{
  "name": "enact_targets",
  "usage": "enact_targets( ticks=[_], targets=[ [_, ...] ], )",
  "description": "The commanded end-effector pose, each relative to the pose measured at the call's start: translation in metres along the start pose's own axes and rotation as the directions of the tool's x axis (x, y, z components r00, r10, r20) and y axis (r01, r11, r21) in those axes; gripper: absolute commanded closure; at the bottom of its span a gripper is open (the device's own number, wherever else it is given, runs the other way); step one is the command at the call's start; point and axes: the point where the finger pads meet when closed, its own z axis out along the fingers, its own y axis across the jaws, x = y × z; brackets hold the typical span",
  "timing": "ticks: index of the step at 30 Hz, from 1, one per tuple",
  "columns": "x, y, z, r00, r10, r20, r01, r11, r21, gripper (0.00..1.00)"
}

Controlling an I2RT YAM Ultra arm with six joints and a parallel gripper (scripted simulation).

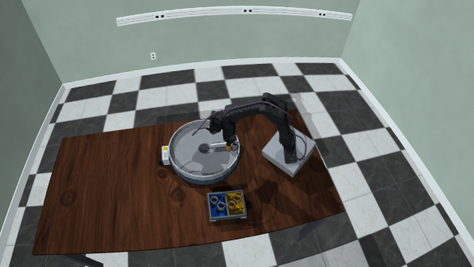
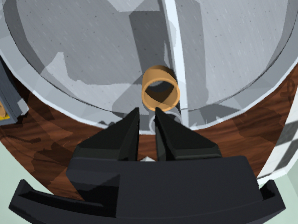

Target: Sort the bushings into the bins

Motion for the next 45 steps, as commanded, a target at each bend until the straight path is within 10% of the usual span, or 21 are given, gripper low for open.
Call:
enact_targets(
  ticks=[1, 45],
  targets=[
    [-0.0147, -0.0040, -0.0138, 0.998, -0.007, 0.056, 0.007, 1.000, 0.010, 0.86],
    [-0.0161, -0.0004, -0.0165, 0.998, -0.007, 0.064, 0.006, 1.000, 0.012, 0.86]
  ],
)
